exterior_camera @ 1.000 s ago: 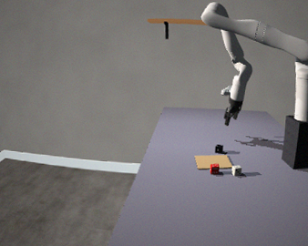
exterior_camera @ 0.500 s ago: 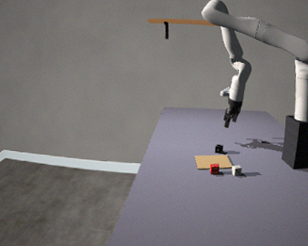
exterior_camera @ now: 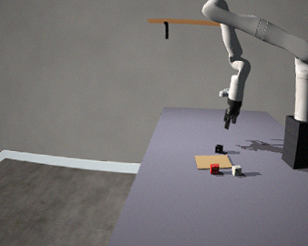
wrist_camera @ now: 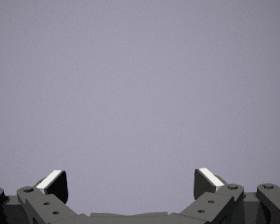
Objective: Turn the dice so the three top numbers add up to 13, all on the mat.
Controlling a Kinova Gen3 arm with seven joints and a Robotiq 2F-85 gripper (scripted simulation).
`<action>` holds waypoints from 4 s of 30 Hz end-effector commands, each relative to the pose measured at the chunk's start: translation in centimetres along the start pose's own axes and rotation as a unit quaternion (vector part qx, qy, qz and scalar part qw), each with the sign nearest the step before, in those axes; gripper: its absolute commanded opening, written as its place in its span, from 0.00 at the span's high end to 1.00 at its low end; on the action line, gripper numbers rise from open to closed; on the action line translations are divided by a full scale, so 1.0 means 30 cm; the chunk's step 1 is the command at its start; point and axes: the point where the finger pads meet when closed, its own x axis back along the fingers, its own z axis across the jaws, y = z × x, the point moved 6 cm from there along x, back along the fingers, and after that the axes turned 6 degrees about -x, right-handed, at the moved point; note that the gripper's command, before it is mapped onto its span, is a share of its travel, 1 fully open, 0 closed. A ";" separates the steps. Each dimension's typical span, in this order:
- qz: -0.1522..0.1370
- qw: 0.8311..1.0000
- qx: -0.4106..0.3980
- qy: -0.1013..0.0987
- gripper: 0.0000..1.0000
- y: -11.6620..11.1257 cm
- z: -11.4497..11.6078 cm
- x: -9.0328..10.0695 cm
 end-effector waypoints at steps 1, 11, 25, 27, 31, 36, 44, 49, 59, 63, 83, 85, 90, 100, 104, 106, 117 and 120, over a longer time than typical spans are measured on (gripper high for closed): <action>0.003 1.000 0.002 -0.003 0.00 -0.009 -0.015 0.011; -0.009 1.000 0.012 -0.014 0.00 0.008 -0.056 0.024; -0.029 0.998 0.034 -0.033 0.00 0.042 -0.131 0.053; -0.029 0.998 0.034 -0.033 0.00 0.042 -0.131 0.053; -0.029 0.998 0.034 -0.033 0.00 0.042 -0.131 0.053; -0.038 0.997 0.046 -0.041 0.00 0.057 -0.165 0.069; -0.046 0.996 0.058 -0.048 0.00 0.072 -0.196 0.085; -0.054 0.995 0.070 -0.054 0.00 0.085 -0.224 0.101; -0.060 0.993 0.083 -0.059 0.00 0.098 -0.250 0.118; -0.060 0.993 0.083 -0.059 0.00 0.098 -0.250 0.118; -0.076 0.988 0.119 -0.070 0.00 0.130 -0.314 0.166; -0.076 0.988 0.119 -0.070 0.00 0.130 -0.314 0.166; -0.080 0.986 0.131 -0.072 0.00 0.139 -0.331 0.182; -0.083 0.984 0.142 -0.074 0.00 0.147 -0.347 0.197; -0.083 0.984 0.142 -0.074 0.00 0.147 -0.347 0.197; -0.086 0.982 0.153 -0.076 0.00 0.154 -0.361 0.211; -0.088 0.980 0.164 -0.077 0.00 0.161 -0.374 0.225; -0.090 0.978 0.174 -0.077 0.00 0.167 -0.385 0.238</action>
